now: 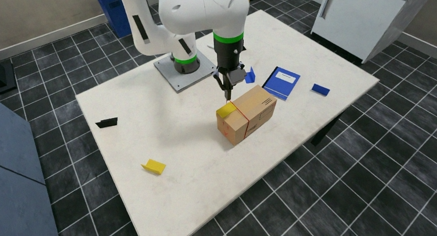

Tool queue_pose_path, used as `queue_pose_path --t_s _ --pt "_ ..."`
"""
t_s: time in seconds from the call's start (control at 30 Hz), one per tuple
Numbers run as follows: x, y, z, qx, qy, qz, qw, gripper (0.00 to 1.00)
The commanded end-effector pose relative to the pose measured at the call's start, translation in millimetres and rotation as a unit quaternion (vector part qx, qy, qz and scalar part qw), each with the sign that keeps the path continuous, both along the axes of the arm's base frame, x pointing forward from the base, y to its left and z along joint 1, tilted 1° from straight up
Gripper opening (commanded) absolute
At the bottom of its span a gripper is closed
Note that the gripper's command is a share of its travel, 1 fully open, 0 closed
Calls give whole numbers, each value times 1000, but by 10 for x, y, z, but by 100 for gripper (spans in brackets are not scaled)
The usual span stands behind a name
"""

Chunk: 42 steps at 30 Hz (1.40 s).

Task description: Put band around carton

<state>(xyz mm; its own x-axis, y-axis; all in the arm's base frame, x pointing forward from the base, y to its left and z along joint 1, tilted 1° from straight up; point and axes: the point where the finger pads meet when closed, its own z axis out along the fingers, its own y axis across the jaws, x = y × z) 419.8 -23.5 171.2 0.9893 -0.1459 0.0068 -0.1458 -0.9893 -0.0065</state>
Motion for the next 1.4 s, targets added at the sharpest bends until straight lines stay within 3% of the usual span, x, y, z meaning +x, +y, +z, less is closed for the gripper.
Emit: queue_pose_path --t_s 0.0,0.57,1.37 --pt "10 -76 6 0 -1 0 1000 10" --pt "31 -333 5 0 -1 0 1000 10" --pt "34 -354 5 0 -1 0 1000 10"
